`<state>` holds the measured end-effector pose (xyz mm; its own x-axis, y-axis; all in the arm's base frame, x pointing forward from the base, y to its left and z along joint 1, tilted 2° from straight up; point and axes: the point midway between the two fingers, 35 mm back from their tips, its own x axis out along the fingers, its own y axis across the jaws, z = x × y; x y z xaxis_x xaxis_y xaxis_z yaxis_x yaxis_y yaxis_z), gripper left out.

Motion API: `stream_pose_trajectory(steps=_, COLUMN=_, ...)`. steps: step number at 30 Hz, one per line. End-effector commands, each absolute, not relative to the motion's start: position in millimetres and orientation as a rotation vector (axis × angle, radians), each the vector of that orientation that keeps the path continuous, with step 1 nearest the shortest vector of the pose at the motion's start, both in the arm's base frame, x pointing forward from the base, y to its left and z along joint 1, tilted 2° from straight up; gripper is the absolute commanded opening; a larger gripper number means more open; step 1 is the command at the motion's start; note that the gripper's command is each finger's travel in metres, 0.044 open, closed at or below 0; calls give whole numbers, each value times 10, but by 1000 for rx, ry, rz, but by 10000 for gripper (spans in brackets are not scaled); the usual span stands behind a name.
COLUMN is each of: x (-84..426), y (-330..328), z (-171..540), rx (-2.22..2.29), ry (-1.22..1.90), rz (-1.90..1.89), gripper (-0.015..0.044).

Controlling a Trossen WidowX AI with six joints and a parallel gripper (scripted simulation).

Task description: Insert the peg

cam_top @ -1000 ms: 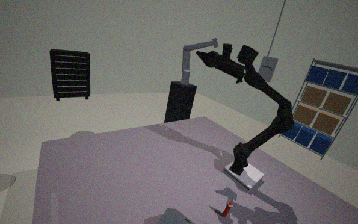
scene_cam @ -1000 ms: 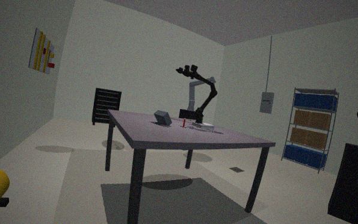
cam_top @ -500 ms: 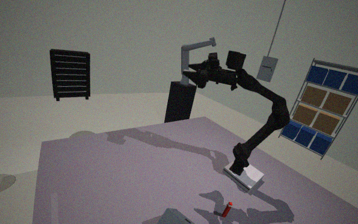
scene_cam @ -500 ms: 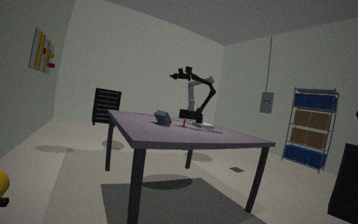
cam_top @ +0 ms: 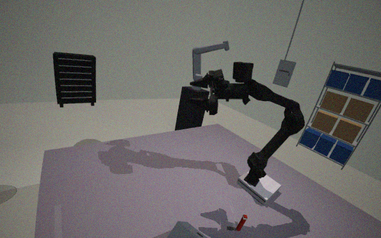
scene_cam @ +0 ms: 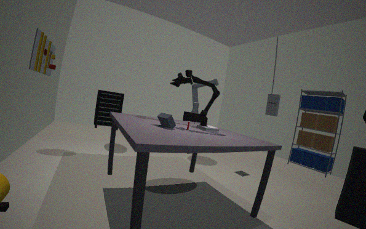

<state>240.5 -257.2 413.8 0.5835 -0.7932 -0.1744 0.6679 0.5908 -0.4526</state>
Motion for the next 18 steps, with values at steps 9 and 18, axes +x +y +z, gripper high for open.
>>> stream_pose_trajectory(steps=9, x=2859, y=-2235, z=3540, rx=-543, ry=620, rz=-591, gripper=440)
stream_pose_trajectory(steps=18, x=3094, y=-1907, z=3175, rx=-634, ry=727, rz=-408, gripper=440)
